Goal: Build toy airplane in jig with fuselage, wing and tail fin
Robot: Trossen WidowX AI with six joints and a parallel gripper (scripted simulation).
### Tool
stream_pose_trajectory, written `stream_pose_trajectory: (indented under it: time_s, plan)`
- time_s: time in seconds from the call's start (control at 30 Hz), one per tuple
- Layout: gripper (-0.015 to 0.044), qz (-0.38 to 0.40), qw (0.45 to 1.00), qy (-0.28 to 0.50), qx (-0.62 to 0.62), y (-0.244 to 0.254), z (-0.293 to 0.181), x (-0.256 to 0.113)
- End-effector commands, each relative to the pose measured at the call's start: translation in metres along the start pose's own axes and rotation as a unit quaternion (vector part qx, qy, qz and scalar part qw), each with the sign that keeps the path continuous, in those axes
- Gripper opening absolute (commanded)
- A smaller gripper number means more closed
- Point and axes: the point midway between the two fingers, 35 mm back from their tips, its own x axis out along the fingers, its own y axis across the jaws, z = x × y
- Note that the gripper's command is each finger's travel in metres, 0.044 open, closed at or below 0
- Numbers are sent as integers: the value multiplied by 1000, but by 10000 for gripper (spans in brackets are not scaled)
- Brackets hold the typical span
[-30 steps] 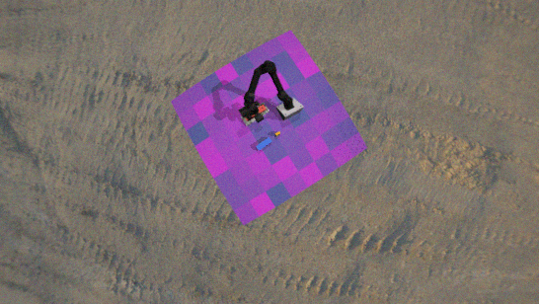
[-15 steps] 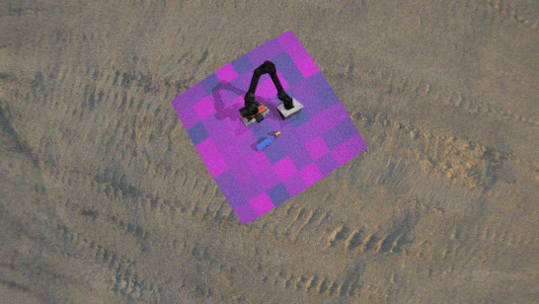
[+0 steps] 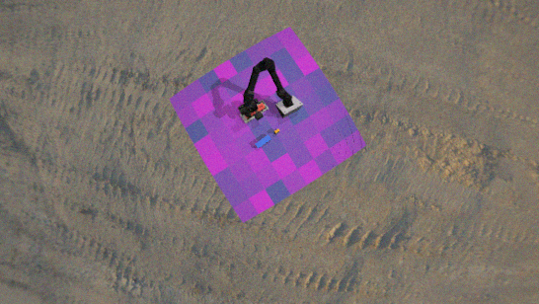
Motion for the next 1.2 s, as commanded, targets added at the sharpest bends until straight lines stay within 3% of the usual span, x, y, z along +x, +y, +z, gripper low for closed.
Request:
stream_pose_trajectory:
  time_s: [0.0,0.3,0.57,0.97,1.17]
  plan:
    - [425,-1,1000,0,1,0,0,0]
    - [440,0,1000,0,1,0,0,-2]
    - [440,0,1000,-1,-2,1,0,-104]
    - [440,0,1000,-2,-21,7,9,-102]
    - [440,7,1000,-9,-9,63,46,-107]
